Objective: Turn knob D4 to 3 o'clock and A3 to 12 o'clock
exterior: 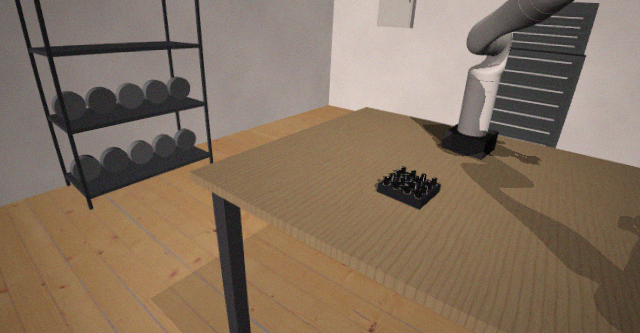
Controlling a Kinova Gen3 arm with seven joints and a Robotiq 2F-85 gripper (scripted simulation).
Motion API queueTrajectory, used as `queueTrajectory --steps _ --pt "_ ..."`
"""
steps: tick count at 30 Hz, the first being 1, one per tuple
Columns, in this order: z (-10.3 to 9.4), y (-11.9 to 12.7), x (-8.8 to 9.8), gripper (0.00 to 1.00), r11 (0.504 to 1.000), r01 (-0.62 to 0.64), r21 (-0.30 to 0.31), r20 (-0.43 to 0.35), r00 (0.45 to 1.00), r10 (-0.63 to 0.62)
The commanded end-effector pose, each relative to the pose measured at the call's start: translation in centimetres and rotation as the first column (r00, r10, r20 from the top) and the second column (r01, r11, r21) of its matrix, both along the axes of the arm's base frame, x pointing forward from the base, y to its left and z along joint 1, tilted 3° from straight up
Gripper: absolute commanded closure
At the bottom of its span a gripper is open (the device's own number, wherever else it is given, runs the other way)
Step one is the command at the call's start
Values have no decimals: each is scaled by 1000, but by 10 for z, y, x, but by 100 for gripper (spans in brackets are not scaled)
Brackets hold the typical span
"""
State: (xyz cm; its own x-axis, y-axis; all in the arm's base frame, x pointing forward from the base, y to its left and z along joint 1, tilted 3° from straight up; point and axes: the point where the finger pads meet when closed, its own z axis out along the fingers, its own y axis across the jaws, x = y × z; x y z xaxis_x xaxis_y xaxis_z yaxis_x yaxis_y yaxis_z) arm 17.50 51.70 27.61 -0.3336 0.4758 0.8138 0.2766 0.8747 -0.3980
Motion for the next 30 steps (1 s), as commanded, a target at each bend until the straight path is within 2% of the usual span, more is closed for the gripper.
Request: queueTrajectory --steps 1,20,26,30 --pt "1 0 0 0 1000 0 2 1 1000 0" --pt "2 1 0 0 1000 4 3 4 1000 -4" --pt "-5 2 7 0 998 52 -27 14 999 -52" --pt "-17 2 17 0 990 121 -70 31 992 -119"
